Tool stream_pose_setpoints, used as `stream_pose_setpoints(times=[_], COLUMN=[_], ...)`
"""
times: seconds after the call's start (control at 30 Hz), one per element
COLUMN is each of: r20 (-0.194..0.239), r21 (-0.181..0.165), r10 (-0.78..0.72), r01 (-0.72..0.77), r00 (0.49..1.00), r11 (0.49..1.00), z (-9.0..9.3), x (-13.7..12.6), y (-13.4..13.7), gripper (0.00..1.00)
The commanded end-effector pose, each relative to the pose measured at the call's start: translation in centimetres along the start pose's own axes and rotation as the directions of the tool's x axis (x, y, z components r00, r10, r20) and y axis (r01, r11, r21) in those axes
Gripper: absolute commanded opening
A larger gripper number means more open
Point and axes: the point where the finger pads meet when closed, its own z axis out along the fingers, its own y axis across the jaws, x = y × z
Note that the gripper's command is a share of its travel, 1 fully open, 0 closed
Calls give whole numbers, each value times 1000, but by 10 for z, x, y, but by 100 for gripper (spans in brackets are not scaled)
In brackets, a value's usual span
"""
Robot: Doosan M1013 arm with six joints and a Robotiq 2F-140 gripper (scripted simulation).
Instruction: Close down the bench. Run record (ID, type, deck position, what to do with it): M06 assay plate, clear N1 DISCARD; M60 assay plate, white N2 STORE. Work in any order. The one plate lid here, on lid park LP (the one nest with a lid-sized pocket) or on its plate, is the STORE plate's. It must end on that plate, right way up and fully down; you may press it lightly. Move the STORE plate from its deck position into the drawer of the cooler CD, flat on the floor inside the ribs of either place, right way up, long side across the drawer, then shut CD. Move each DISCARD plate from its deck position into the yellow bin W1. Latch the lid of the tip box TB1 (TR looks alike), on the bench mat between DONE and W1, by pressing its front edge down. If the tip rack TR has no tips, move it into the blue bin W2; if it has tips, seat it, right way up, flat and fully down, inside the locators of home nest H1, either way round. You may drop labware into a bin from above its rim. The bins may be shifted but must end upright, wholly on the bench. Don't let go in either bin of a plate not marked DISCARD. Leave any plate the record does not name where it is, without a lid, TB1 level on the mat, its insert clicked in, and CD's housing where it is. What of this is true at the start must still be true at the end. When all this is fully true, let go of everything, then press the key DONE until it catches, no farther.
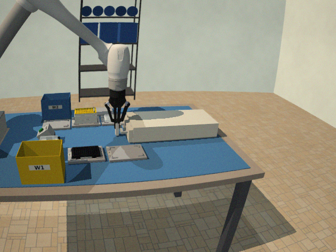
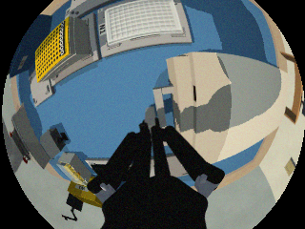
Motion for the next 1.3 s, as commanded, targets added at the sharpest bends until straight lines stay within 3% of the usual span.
stream_pose_setpoints(times=[0.0, 1.27], r20=[0, 0], r21=[-2, -2], r10=[0, 0], r01=[0, 0], r00=[1000, 1000], r11=[1000, 1000], z=[0, 0], x=[0, 0], y=[1, -43], gripper=[0, 0])
